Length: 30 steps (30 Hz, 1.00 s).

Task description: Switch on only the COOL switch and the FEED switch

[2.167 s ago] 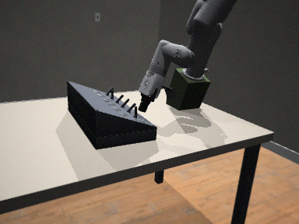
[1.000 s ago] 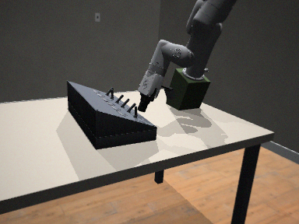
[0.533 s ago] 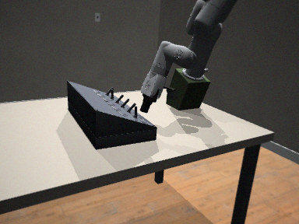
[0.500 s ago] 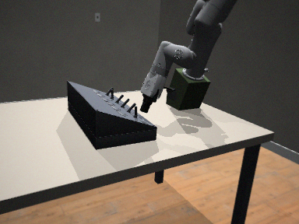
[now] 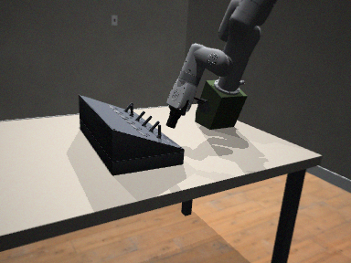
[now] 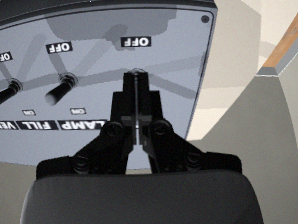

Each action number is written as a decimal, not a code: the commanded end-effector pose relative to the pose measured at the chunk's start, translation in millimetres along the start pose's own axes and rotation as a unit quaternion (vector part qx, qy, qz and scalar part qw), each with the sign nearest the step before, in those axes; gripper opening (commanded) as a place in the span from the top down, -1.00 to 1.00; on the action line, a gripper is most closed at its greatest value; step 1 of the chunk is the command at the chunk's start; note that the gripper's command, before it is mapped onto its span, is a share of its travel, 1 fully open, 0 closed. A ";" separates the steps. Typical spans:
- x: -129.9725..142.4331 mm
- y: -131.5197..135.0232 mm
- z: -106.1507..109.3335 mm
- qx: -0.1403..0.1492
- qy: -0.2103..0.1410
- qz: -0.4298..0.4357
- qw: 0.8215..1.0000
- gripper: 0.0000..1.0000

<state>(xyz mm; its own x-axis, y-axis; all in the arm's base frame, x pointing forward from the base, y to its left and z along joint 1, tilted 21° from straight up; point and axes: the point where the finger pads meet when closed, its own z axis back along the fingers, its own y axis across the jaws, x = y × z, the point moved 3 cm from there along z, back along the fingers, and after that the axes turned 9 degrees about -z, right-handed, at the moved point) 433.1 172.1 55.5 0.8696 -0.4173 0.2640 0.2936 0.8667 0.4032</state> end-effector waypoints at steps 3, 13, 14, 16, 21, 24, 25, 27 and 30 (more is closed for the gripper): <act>1.4 0.5 28.1 0.000 0.000 -0.001 1.000 1.00; 1.4 0.5 61.8 0.000 0.000 -0.001 1.000 1.00; 1.4 0.5 64.6 0.000 0.000 -0.001 1.000 1.00; 1.5 0.5 69.1 0.000 -0.001 -0.001 1.000 1.00; 1.7 -1.3 73.7 -0.003 0.001 -0.001 1.000 1.00; 1.7 -1.2 74.3 -0.003 0.000 -0.001 1.000 1.00; 1.6 -0.7 75.0 -0.002 0.000 -0.001 1.000 1.00; 1.3 0.4 76.2 0.000 0.000 -0.001 1.000 1.00; 1.1 -0.1 78.0 -0.001 0.001 -0.001 1.000 1.00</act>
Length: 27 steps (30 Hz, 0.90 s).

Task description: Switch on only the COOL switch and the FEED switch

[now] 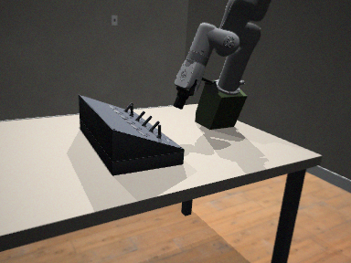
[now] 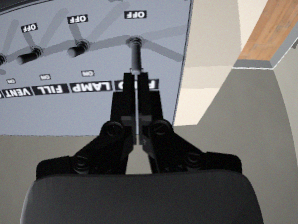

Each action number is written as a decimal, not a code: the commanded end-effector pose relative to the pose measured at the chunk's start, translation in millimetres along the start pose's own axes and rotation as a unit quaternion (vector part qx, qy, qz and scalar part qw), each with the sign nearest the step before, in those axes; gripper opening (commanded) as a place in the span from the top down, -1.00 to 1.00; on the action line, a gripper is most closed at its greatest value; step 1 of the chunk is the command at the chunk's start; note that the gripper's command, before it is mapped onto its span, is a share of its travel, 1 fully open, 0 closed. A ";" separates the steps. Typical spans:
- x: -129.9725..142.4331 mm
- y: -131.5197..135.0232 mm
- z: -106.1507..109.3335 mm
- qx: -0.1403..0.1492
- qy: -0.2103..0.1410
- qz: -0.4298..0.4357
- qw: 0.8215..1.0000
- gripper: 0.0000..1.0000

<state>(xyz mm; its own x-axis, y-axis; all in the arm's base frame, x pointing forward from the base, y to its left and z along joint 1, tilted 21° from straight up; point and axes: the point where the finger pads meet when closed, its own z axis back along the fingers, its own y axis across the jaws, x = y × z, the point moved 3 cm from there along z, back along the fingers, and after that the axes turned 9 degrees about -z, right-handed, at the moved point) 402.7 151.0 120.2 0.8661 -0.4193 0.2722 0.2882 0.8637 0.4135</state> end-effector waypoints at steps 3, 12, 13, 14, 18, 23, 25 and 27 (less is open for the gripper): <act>1.9 1.8 6.3 -0.006 0.004 -0.001 1.000 1.00; 1.9 1.9 13.4 -0.006 0.004 -0.001 1.000 1.00; 2.0 1.9 14.4 -0.006 0.004 -0.001 1.000 1.00; 2.0 1.9 15.4 -0.006 0.004 -0.001 1.000 1.00; 2.0 2.0 19.4 -0.006 0.004 -0.001 1.000 1.00; 2.0 2.0 23.3 -0.006 0.004 -0.001 1.000 1.00; 2.0 2.0 24.4 -0.006 0.004 -0.001 1.000 1.00; 2.0 2.0 24.4 -0.006 0.004 -0.001 1.000 1.00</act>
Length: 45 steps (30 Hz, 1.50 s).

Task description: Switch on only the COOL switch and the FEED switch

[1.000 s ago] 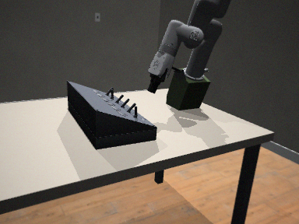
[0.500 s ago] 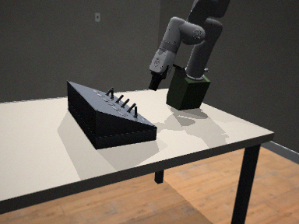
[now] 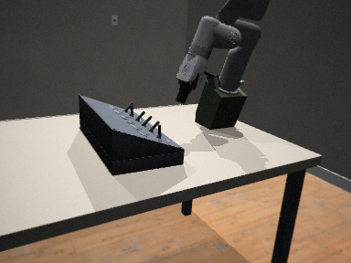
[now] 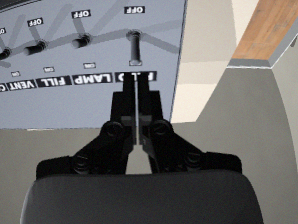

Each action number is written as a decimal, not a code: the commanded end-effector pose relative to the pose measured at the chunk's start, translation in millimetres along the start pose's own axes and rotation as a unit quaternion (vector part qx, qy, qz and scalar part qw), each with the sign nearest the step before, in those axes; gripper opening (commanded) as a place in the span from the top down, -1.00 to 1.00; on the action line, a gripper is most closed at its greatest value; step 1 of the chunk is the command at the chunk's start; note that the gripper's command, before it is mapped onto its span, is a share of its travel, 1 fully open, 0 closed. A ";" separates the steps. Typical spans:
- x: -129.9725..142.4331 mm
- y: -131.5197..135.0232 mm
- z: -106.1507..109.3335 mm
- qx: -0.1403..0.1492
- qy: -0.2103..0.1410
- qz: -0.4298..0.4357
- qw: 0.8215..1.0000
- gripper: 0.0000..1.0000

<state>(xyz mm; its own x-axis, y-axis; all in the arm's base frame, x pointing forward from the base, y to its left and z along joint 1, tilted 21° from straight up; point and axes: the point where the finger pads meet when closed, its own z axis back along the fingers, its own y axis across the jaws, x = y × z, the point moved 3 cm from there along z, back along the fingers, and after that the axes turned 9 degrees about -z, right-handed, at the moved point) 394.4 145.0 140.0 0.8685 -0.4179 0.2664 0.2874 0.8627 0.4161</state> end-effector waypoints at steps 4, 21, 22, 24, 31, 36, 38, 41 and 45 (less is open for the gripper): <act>1.4 1.4 3.3 -0.007 0.001 -0.001 1.000 1.00; 1.4 1.4 3.6 -0.008 0.001 -0.001 1.000 -1.00; 1.4 1.4 3.6 -0.008 0.001 -0.001 1.000 -1.00; 1.4 1.4 3.6 -0.008 0.001 -0.001 1.000 -1.00; 1.4 1.4 3.6 -0.008 0.001 -0.001 1.000 -1.00; 1.4 1.4 3.6 -0.008 0.001 -0.001 1.000 -1.00; 1.4 1.4 3.6 -0.008 0.001 -0.001 1.000 -1.00; 1.4 1.4 3.6 -0.008 0.001 -0.001 1.000 -1.00; 1.4 1.4 3.6 -0.008 0.001 -0.001 1.000 -1.00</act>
